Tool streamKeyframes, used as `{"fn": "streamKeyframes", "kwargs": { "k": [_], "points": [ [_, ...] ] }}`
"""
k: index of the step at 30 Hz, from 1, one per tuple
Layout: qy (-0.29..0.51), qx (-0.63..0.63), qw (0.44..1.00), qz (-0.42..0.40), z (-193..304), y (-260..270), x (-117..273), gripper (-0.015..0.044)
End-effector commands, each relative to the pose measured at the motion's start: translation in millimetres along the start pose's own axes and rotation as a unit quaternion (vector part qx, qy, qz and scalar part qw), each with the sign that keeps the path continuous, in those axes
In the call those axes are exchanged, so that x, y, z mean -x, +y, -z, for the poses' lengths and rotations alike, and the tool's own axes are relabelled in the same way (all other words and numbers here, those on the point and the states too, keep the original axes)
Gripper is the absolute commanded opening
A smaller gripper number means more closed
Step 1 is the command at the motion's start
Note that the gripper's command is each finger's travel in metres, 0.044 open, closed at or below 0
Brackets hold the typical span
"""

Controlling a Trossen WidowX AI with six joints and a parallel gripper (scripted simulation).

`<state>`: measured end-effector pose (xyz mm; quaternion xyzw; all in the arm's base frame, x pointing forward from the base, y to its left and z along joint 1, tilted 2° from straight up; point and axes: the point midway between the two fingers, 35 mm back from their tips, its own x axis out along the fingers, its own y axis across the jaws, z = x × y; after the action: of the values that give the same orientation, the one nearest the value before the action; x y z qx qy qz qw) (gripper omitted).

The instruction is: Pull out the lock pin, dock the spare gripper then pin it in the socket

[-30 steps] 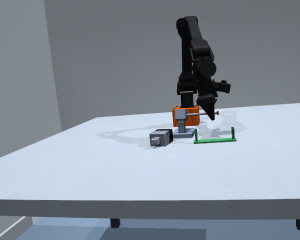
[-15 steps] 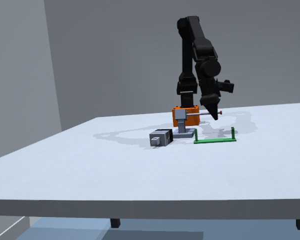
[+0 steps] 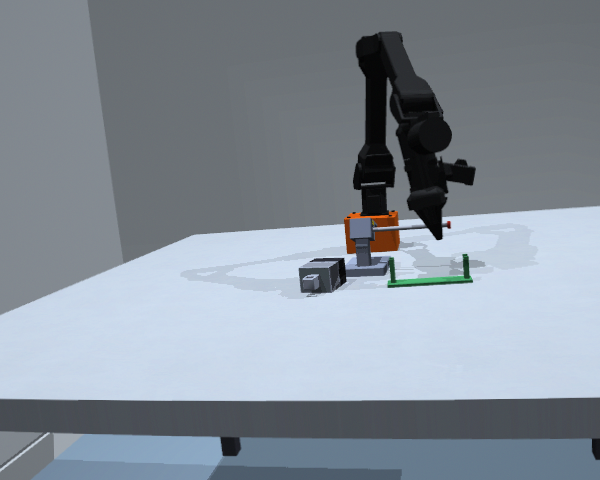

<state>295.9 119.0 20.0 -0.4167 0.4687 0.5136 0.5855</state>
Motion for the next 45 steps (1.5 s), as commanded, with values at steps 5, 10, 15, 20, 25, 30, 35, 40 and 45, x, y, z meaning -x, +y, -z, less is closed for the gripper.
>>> {"fn": "streamKeyframes", "kwargs": {
  "k": [5, 10, 15, 20, 25, 30, 35, 40, 45],
  "points": [
    [0.003, -0.001, 1.0, 0.0, -7, 0, -1, 0.0],
    [0.003, -0.001, 1.0, 0.001, -11, 0, 0, 0.0],
    [0.004, -0.001, 1.0, 0.001, -15, 0, 0, 0.0],
    [0.004, -0.001, 1.0, 0.001, -20, 0, 1, 0.0],
    [0.005, -0.001, 1.0, 0.002, -24, 0, 1, 0.0],
    [0.005, -0.001, 1.0, 0.002, -28, 0, 2, 0.0],
    [0.005, -0.001, 1.0, 0.002, -32, 0, 2, 0.0],
    [0.004, 0.0, 1.0, 0.002, -33, 0, 10, 0.0],
    [0.005, 0.001, 1.0, -0.003, -34, 1, 19, 0.0]
  ]
}}
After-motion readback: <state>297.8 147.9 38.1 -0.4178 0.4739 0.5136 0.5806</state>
